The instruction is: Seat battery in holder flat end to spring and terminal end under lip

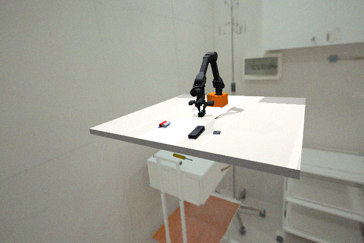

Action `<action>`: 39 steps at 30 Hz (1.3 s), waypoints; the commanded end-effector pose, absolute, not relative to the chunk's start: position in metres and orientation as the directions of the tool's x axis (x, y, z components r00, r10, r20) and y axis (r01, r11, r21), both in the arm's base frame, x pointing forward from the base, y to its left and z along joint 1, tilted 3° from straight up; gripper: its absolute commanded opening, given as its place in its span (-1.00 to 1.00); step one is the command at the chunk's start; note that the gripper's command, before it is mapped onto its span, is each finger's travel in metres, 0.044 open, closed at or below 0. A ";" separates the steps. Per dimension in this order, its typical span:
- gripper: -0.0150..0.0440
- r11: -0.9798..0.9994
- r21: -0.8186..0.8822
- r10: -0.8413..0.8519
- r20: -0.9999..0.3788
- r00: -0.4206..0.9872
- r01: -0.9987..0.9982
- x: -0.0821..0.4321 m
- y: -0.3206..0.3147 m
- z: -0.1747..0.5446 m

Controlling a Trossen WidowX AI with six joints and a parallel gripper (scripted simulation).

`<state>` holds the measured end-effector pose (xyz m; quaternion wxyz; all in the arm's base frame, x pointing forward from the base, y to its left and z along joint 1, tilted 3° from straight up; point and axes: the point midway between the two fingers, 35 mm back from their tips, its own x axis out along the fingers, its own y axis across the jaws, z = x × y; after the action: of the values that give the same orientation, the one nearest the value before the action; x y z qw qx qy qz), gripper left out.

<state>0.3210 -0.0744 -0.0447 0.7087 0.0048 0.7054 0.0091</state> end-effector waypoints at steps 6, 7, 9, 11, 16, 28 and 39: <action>0.12 1.000 0.020 0.020 -1.000 0.001 -0.001 0.322 -0.074 -0.047; 0.12 1.000 0.020 0.020 -1.000 0.001 -0.001 0.322 -0.074 -0.047; 0.12 1.000 0.020 0.020 -1.000 0.001 -0.002 0.322 -0.074 -0.046; 0.12 1.000 0.020 0.020 -1.000 0.002 -0.003 0.322 -0.074 -0.043; 0.12 1.000 0.020 0.020 -1.000 0.004 -0.006 0.321 -0.075 -0.033; 0.21 1.000 0.021 0.021 -1.000 -0.003 -0.005 0.320 -0.075 -0.031; 1.00 1.000 0.020 0.020 -1.000 0.005 -0.006 0.315 -0.077 0.038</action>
<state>0.3180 -0.0773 0.0288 0.7092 0.0070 0.7049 0.0070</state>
